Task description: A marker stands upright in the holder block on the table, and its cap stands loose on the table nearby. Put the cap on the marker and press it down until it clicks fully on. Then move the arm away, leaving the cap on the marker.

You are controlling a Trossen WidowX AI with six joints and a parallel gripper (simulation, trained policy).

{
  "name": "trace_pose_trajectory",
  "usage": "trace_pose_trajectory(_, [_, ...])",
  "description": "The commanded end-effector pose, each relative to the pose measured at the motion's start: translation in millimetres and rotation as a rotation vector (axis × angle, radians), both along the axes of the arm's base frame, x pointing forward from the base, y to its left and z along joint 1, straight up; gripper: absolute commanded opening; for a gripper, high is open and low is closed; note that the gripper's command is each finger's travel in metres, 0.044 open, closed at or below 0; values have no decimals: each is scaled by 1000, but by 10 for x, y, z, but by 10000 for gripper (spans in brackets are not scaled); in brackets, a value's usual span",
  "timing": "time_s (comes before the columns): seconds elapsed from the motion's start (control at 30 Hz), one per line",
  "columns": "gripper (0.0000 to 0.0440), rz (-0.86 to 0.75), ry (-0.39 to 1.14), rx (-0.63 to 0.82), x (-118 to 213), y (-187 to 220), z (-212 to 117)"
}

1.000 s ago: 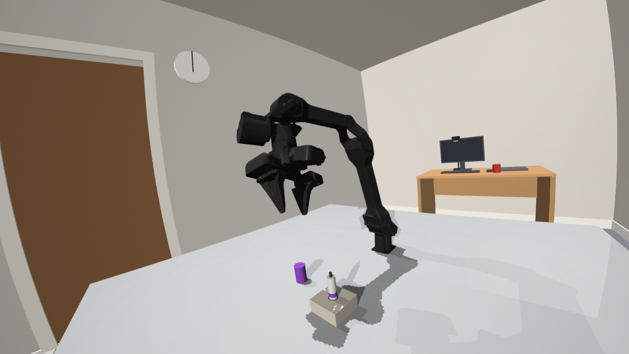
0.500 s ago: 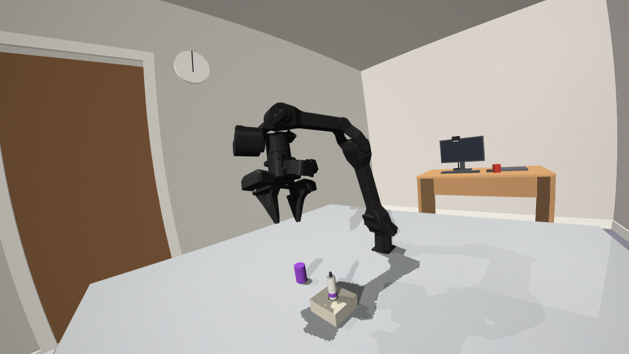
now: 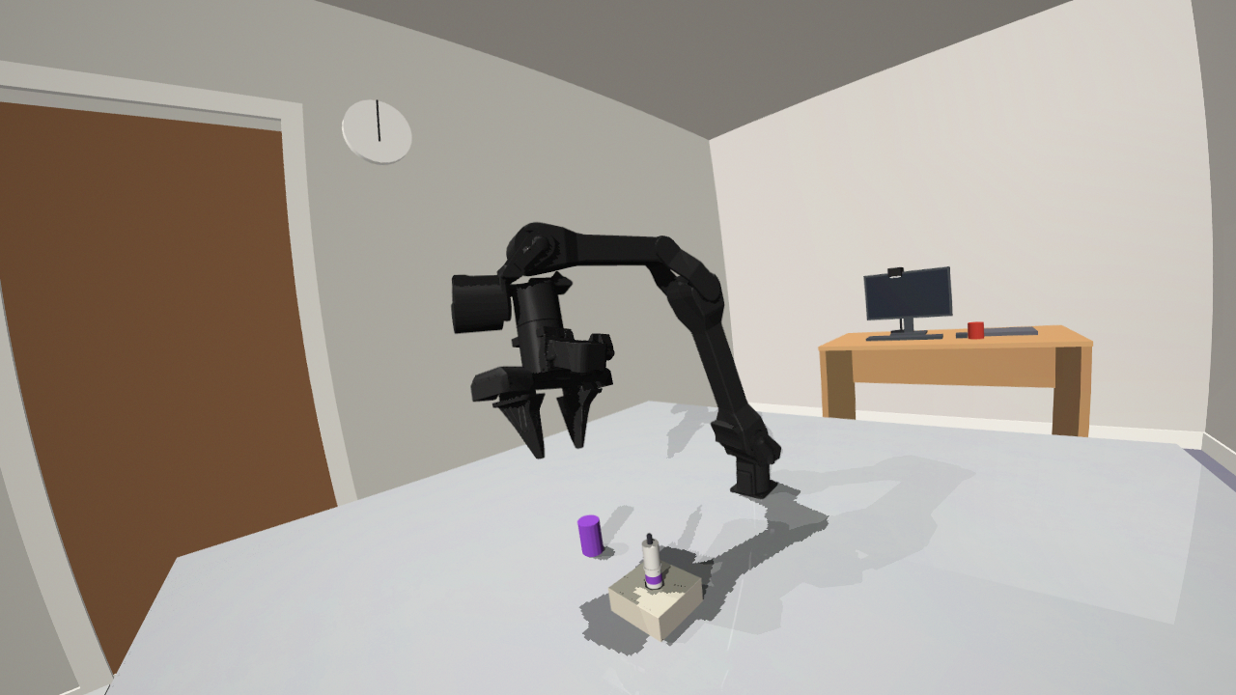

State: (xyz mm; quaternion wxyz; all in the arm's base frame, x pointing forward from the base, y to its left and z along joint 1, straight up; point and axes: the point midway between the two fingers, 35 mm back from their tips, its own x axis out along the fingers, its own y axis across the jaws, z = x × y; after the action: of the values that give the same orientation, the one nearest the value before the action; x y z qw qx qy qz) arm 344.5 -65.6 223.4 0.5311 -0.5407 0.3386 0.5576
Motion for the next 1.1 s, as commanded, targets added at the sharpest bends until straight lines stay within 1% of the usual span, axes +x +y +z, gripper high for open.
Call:
trace_pose_trajectory(0.0, [317,4,28,-18,-30,-67,-74])
trace_pose_trajectory(0.63, [315,20,177,-89,-173,-336,-463])
trace_pose_trajectory(1.07, [310,58,296,-104,-336,-436,-768])
